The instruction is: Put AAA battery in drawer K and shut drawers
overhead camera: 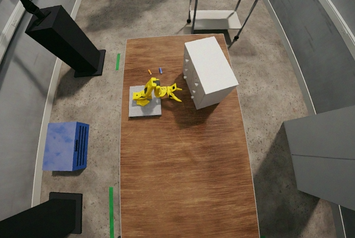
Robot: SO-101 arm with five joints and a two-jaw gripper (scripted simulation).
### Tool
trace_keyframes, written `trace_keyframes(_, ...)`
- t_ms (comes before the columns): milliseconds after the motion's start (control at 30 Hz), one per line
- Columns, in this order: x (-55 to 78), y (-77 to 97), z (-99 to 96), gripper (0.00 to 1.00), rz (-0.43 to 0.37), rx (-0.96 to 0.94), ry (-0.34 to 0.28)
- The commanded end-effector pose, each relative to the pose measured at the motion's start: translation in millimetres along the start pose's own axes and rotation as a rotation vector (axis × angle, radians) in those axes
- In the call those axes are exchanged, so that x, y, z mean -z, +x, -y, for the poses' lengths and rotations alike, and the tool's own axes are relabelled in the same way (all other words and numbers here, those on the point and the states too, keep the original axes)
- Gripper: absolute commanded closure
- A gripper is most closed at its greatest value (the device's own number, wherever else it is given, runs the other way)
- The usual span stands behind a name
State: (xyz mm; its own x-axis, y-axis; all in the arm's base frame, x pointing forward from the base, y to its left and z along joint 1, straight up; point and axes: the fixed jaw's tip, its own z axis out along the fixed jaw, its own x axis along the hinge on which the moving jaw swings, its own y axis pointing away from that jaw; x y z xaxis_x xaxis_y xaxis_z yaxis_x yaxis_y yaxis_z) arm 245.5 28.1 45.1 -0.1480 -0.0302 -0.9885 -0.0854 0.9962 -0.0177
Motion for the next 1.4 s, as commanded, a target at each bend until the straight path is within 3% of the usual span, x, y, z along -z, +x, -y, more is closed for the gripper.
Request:
trace_keyframes(0,1.2,2.6,2.6,0.5,-0.009,-0.01,0.011)
trace_keyframes(1367,2.9,6.8,5.3,0.5,-0.031,-0.011,0.022)
